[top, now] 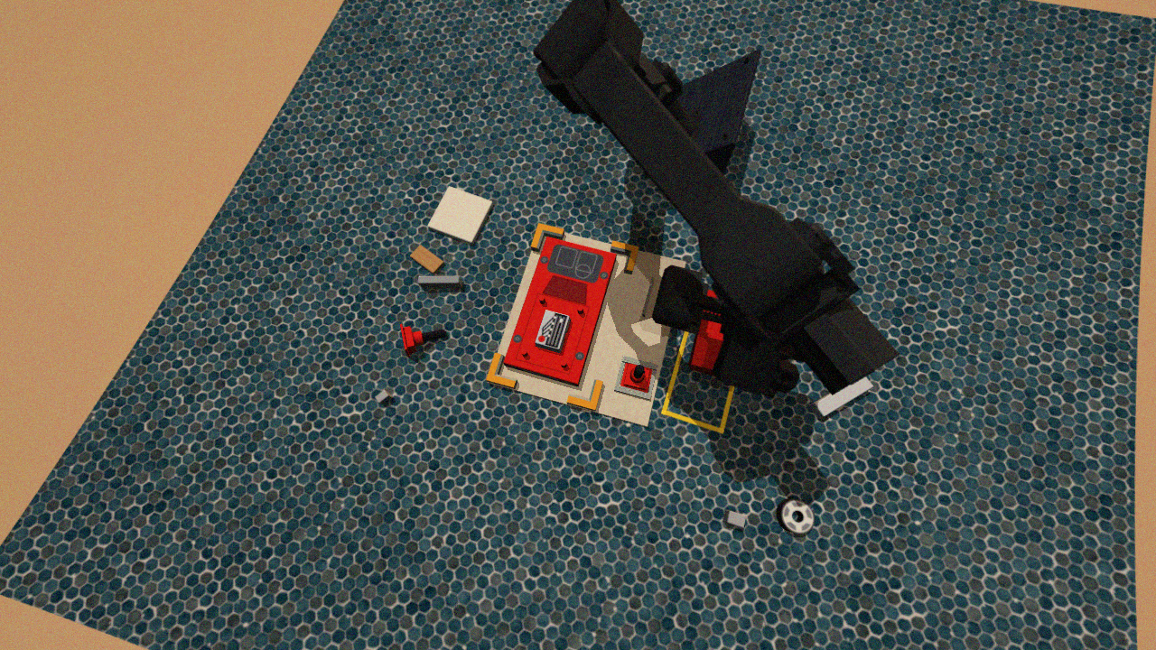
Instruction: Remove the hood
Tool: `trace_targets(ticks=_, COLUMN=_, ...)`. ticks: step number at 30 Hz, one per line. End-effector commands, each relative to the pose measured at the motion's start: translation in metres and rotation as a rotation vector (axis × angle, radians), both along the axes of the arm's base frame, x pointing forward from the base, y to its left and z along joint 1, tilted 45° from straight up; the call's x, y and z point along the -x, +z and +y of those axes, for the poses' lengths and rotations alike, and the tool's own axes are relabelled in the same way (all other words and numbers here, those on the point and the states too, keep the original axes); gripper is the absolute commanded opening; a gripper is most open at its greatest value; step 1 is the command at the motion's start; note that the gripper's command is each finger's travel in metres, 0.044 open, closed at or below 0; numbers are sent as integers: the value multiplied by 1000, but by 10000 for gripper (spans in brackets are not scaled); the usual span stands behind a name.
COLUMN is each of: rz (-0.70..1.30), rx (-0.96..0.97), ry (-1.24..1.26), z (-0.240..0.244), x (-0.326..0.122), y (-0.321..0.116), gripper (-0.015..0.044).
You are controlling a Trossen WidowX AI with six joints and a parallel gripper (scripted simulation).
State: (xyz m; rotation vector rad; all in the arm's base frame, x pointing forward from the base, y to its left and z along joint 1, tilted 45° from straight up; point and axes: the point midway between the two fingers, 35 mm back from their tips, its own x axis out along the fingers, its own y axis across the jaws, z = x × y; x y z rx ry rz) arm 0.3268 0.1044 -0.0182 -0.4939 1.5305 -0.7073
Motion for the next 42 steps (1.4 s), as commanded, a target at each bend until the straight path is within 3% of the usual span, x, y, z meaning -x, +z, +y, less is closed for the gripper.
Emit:
trace_targets(ticks=1, rz=-2, rx=-1, ry=-7, z=-1, x=0, y=-4, gripper=0)
trace_targets(ticks=42, rz=-3, rx=-1, ry=-6, z=-25, x=2, y=-31, gripper=0)
